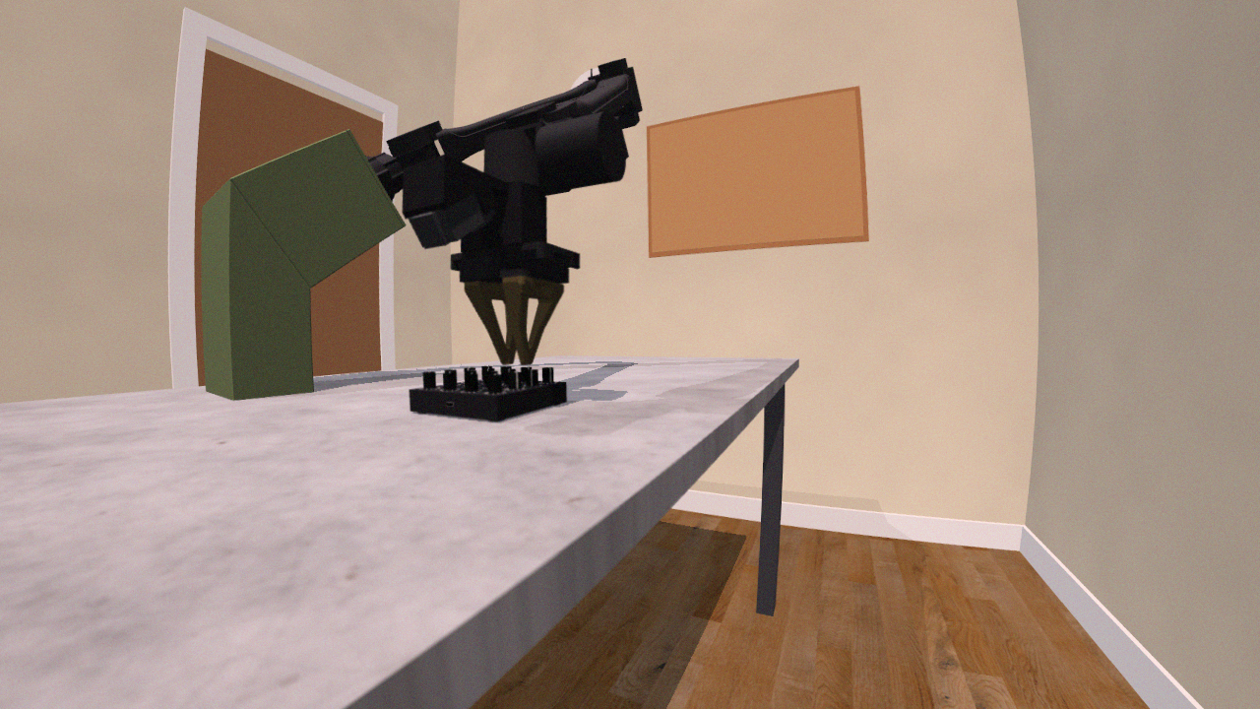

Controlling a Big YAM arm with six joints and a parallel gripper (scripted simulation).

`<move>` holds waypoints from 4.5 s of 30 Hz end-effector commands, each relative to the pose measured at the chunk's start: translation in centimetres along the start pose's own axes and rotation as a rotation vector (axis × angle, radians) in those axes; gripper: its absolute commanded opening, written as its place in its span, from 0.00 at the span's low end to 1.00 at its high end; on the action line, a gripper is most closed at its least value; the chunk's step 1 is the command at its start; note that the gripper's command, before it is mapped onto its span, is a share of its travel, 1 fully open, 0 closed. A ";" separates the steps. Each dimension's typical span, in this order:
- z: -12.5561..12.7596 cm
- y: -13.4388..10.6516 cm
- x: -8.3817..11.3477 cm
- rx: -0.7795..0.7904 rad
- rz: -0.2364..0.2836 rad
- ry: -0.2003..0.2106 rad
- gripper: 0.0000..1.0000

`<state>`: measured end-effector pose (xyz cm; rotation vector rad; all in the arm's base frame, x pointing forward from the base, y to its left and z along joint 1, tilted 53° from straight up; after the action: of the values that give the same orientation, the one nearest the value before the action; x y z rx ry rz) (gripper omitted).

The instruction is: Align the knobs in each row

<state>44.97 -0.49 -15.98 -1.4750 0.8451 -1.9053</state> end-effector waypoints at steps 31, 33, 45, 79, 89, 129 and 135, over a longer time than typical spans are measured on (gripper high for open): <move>0.0 -0.1 -1.5 0.000 -0.003 -0.003 0.20; 0.3 -0.2 -1.5 0.005 -0.004 0.001 0.20; 0.3 -0.3 -1.7 0.005 -0.003 0.004 0.20; 0.3 -0.4 -1.6 0.005 -0.003 0.003 0.20; 0.3 -0.3 -1.6 0.001 -0.003 0.003 0.09; 0.3 -0.3 -1.6 0.064 -0.003 0.003 0.09; 0.3 -0.3 -1.6 0.119 -0.003 0.003 0.09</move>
<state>45.13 0.63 -16.81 -1.4491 0.7945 -1.9112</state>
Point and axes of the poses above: the point where the finger pads meet when closed, its own x axis back along the fingers, its own z axis across the jaws, y = z × x, the point moved 7 cm from there along x, back along the fingers, and after that the axes turned 6 degrees about x, right-handed, at the moved point
